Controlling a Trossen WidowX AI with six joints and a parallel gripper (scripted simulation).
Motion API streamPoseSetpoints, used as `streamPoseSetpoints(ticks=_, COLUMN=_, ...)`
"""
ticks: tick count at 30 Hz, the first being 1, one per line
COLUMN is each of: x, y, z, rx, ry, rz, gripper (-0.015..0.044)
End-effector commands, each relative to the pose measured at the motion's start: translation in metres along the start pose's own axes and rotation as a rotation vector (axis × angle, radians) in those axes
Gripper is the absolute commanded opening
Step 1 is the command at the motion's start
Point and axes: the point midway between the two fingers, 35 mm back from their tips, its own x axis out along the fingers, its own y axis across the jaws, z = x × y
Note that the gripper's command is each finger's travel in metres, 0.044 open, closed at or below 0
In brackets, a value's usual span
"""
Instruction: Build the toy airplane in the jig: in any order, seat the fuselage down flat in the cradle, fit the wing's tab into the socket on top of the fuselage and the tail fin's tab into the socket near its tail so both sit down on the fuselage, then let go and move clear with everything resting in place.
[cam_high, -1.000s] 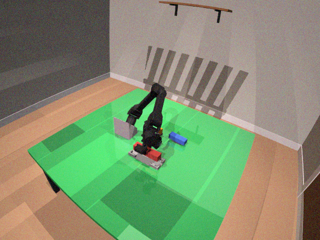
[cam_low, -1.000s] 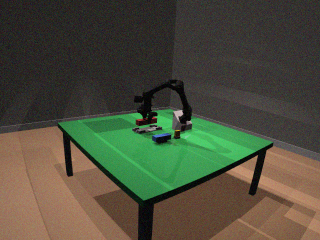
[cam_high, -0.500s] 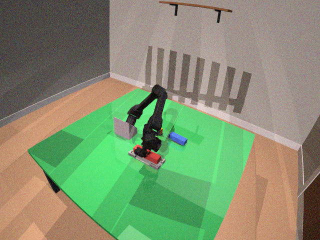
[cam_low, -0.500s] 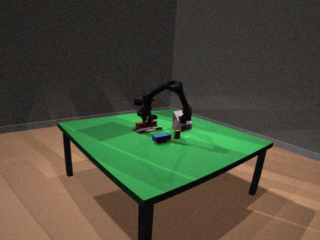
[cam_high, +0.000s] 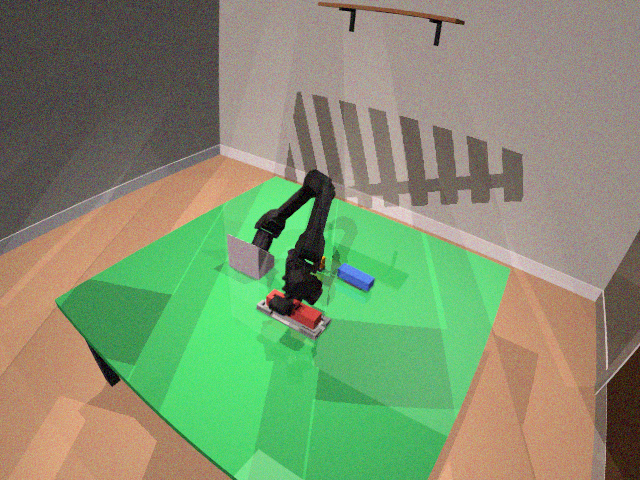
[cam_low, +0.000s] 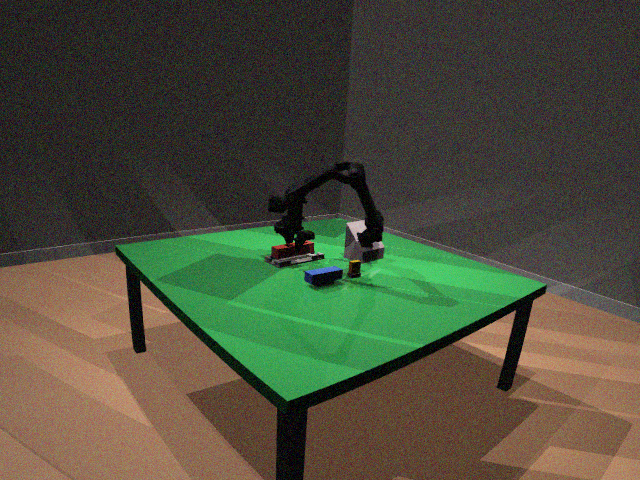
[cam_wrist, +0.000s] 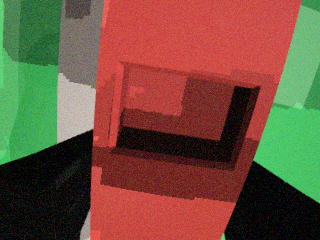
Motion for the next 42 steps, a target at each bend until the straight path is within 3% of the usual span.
streamPoseSetpoints(ticks=1, x=0.0, y=0.0, z=0.0, rx=-0.001, ry=-0.001, rz=-0.001, gripper=0.0031)
streamPoseSetpoints(ticks=17, x=0.0, y=0.0, z=0.0, rx=-0.001, ry=-0.001, rz=-0.001, gripper=0.044)
streamPoseSetpoints(ticks=27, x=-0.003, y=0.0, z=0.001, rx=-0.001, ry=-0.001, rz=-0.001, gripper=0.044)
streamPoseSetpoints(ticks=34, x=-0.104, y=-0.001, z=0.0, rx=0.004, ry=-0.002, rz=-0.003, gripper=0.044)
streamPoseSetpoints(ticks=42, x=-0.107, y=-0.003, z=0.003, rx=0.003, ry=-0.002, rz=-0.003, gripper=0.044)
